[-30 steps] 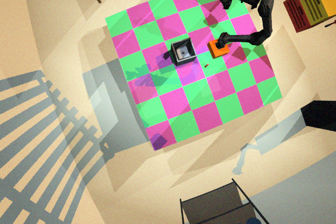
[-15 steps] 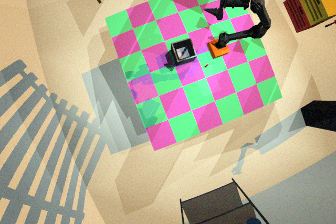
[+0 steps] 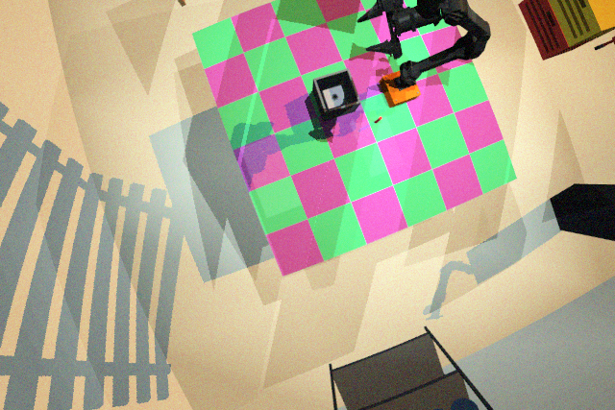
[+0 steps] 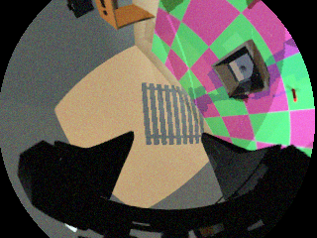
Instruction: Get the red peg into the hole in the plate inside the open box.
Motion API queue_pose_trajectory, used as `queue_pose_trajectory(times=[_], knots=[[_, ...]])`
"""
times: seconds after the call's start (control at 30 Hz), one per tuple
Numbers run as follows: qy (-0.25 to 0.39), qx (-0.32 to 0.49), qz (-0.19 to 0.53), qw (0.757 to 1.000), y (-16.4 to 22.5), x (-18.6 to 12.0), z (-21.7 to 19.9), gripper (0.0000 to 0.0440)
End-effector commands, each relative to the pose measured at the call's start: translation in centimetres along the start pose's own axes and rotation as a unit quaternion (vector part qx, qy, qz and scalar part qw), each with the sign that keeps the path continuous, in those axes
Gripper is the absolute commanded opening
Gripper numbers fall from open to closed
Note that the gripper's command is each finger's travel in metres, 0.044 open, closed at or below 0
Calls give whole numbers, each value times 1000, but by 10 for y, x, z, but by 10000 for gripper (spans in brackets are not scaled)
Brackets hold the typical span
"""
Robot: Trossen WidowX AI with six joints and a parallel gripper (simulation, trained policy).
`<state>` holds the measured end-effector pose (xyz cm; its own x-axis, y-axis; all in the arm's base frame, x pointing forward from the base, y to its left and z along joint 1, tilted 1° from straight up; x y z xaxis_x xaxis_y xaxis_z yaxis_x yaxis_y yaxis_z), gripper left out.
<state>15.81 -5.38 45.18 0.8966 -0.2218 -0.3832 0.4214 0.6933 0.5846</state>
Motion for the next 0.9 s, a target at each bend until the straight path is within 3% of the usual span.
queue_pose_trajectory(times=[0.0, 0.43, 0.87], knots=[[44, 13, 4, 999, 3, 15, -12, 438], [178, 30, 21, 983, 20, 45, -58, 437], [310, -4, 14, 951, 32, 63, -117, 436]])
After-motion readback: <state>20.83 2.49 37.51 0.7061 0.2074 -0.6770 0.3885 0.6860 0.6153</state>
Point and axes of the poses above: the point midway between the two fingers, 35 mm back from their tips, its own x axis out along the fingers, its own z axis across the jaws, y = z × x, the point moved 9 cm from there along -x, back along the fingers, and after that the axes turned 6 degrees about x, right-handed, at the moved point
